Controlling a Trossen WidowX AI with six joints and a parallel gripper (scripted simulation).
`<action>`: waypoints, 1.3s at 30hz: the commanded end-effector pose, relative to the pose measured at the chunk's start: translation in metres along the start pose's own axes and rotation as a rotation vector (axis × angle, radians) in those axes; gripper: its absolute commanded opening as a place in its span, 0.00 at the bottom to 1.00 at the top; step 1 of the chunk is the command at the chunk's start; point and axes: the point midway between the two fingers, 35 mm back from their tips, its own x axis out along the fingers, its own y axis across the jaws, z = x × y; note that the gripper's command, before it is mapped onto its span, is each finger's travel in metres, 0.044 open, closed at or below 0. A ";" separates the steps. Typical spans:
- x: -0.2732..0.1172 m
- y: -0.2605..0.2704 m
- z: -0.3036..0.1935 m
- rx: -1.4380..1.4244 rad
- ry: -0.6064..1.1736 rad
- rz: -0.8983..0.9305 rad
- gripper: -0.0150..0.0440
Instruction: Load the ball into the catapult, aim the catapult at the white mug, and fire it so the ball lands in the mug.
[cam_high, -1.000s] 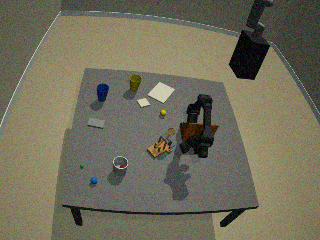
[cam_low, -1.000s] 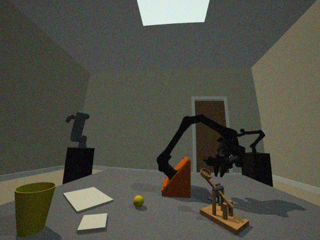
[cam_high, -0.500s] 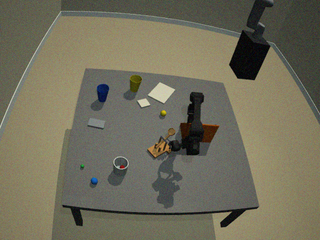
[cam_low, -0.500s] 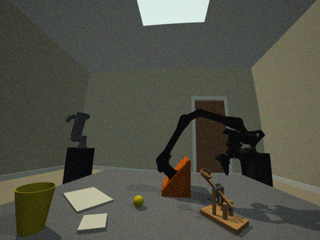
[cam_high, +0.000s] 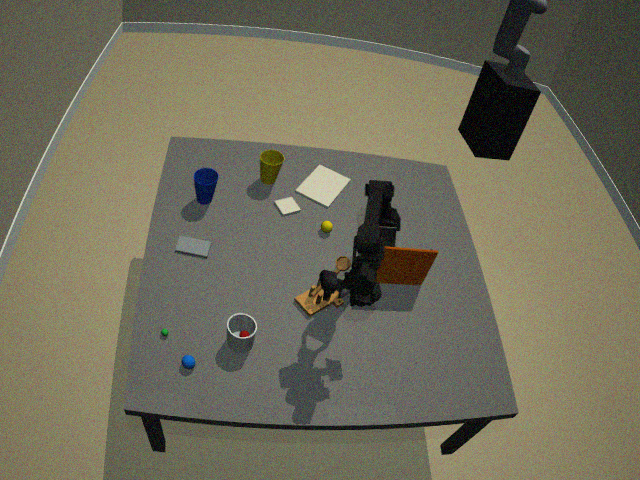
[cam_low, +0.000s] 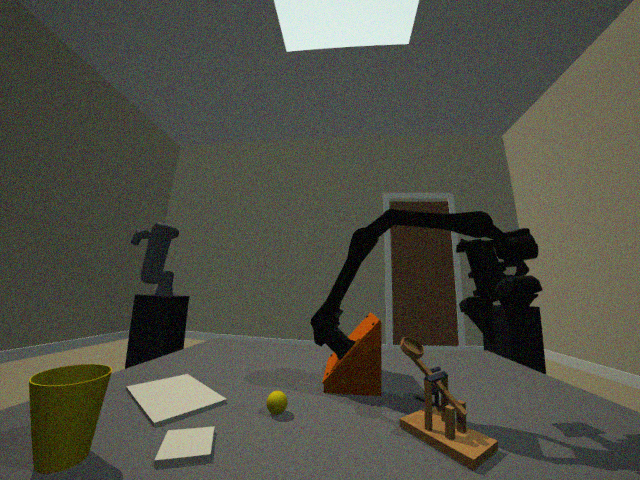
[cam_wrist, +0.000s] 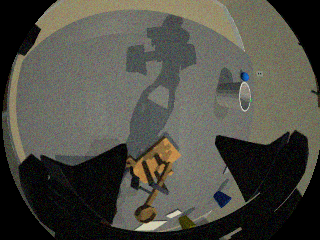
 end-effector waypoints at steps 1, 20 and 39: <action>-0.008 -0.027 0.005 0.118 -0.074 -0.006 1.00; -0.026 -0.167 0.000 0.655 -0.365 -0.058 1.00; -0.032 -0.228 -0.022 0.888 -0.469 -0.093 1.00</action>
